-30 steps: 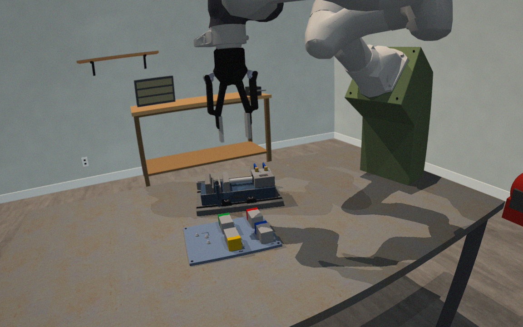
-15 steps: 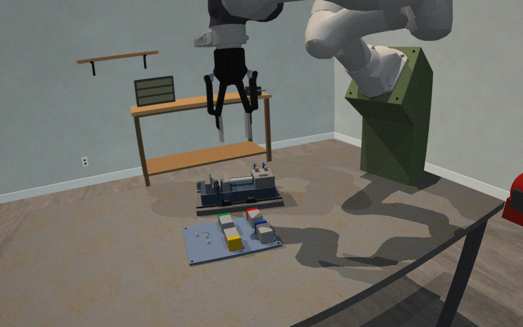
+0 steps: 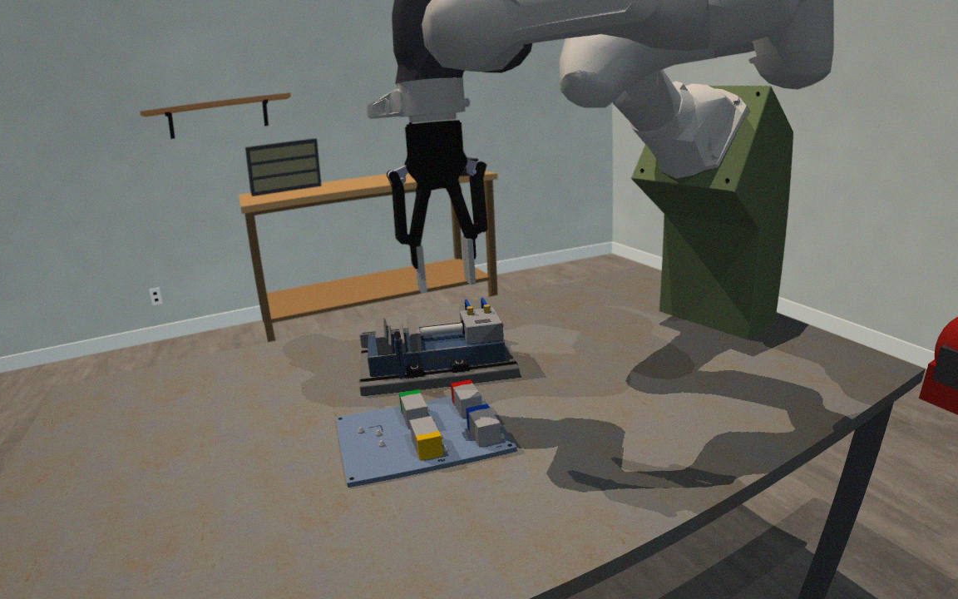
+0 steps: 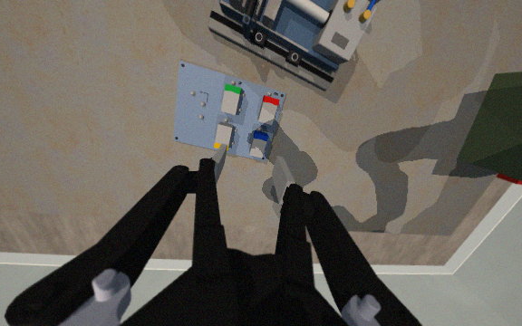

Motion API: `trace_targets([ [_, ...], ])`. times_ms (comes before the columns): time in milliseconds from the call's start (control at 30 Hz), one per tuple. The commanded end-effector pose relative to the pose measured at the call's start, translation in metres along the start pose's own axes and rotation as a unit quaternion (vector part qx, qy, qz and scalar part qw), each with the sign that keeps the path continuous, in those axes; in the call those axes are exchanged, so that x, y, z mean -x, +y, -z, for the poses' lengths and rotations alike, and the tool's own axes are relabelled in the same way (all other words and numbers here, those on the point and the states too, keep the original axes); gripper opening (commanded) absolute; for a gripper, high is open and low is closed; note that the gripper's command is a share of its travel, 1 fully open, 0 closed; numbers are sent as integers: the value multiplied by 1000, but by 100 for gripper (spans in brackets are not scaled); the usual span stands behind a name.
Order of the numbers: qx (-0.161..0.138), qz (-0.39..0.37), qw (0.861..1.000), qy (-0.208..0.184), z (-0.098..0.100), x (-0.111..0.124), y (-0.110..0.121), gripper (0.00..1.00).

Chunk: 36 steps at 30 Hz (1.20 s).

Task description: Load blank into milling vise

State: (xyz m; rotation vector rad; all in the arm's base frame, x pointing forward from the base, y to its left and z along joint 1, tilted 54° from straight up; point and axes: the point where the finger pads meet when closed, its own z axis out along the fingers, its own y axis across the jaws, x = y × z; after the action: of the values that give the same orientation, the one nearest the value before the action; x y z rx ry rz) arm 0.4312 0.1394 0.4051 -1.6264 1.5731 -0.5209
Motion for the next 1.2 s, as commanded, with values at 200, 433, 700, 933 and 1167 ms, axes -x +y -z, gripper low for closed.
trace_targets([
  [200, -6, -5, 1000, -3, -11, 4, -1, 43],
  [433, -9, -12, 1000, -3, -48, 14, 8, 43],
  [700, -9, -12, 1000, -3, -48, 14, 8, 43],
  [933, -9, -12, 1000, -3, -104, 27, 22, 43],
  [1167, -9, -12, 1000, -3, -104, 27, 22, 43],
])
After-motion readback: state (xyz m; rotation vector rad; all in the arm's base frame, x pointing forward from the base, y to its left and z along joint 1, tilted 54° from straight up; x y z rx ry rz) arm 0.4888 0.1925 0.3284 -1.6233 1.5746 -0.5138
